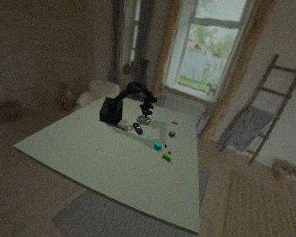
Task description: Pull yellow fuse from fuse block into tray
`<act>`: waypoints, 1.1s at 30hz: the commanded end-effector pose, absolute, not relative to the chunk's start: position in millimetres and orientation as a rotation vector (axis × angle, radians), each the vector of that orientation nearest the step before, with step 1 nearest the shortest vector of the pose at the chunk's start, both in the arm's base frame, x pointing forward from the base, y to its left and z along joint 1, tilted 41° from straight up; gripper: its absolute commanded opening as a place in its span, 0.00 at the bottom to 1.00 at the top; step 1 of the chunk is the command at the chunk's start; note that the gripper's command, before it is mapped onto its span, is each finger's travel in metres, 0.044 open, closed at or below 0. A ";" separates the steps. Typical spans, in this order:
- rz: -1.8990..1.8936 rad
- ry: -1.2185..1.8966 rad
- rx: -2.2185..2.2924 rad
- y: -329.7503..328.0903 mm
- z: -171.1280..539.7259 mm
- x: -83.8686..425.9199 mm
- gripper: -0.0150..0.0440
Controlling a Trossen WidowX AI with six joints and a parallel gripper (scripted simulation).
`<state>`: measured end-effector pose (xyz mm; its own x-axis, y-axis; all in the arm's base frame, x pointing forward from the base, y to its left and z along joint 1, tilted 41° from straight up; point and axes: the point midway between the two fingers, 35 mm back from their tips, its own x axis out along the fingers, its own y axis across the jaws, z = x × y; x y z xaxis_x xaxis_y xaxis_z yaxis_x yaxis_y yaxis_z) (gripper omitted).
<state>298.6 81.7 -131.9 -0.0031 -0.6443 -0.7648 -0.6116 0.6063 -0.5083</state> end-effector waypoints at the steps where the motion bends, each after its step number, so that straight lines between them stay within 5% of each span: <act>1: -0.035 1.675 -1.050 84.0 -129.3 299.0 0.81; 33: -0.035 1.679 -1.069 104.0 -105.9 297.9 0.81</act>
